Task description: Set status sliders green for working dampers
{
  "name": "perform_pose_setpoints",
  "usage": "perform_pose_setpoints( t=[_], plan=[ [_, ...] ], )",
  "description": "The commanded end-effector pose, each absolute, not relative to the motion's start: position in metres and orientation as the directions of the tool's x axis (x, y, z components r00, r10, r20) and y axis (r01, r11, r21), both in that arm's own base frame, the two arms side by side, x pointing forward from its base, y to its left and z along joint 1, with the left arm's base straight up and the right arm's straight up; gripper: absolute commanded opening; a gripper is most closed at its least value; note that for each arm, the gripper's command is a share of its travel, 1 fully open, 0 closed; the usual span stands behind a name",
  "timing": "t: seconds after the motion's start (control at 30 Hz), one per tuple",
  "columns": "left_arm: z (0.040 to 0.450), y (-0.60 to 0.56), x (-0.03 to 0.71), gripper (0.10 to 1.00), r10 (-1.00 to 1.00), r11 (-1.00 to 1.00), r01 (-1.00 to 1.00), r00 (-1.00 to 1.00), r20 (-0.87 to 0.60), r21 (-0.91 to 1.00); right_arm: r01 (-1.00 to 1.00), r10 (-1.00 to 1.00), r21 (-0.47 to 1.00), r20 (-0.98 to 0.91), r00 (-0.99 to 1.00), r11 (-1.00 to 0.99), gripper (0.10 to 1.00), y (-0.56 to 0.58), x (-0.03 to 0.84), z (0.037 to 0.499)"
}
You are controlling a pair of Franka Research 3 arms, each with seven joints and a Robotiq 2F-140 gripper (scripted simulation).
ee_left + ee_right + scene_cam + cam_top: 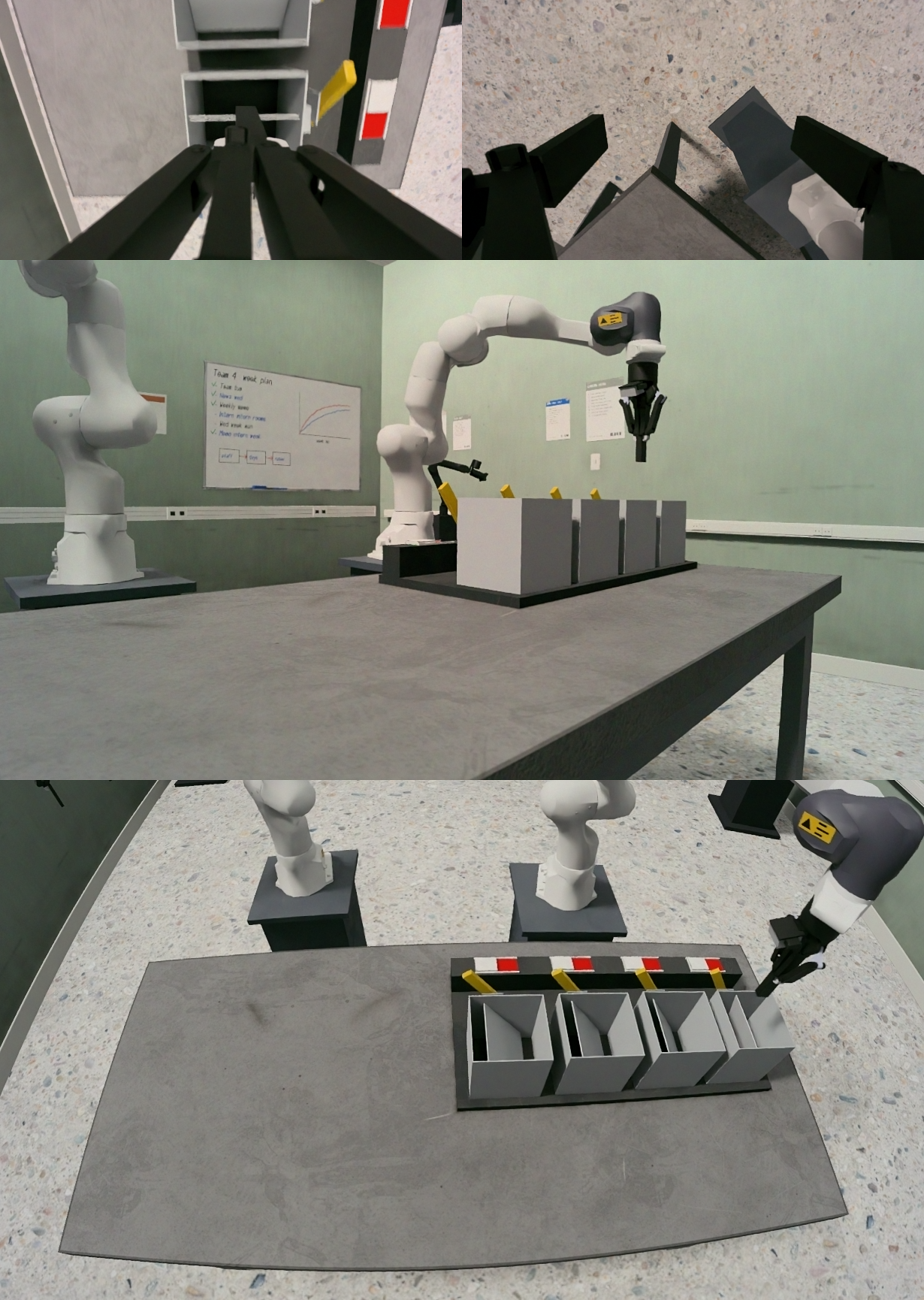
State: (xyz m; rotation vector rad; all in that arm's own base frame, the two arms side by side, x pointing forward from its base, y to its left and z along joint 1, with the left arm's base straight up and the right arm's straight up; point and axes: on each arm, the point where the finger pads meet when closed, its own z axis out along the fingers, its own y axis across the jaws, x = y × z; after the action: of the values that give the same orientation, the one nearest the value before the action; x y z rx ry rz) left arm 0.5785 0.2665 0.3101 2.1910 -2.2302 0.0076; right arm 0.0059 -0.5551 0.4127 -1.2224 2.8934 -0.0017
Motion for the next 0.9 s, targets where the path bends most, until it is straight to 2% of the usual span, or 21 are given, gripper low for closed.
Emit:
perform_pose_setpoints(
  t=[0.0,0.53,0.87],
  plan=[
    [0.312,0.24,0.586,0.099,-0.999,-0.032,-0.999,0.032,0.008,0.001,-0.714,-0.714,0.0,0.0,-0.7,0.7,1.0,-0.554,0.006,0.413],
    [0.312,0.069,0.583,0.099,-1.0,-0.028,-1.0,0.028,0.004,0.001,-0.714,-0.714,0.0,0.0,-0.7,0.7,1.0,-0.554,0.006,0.413],
    [0.311,0.04,0.577,0.099,-1.0,-0.025,-1.0,0.025,0.0,0.0,-0.714,-0.714,0.0,0.0,-0.7,0.7,1.0,-0.554,0.006,0.413]
  ],
)
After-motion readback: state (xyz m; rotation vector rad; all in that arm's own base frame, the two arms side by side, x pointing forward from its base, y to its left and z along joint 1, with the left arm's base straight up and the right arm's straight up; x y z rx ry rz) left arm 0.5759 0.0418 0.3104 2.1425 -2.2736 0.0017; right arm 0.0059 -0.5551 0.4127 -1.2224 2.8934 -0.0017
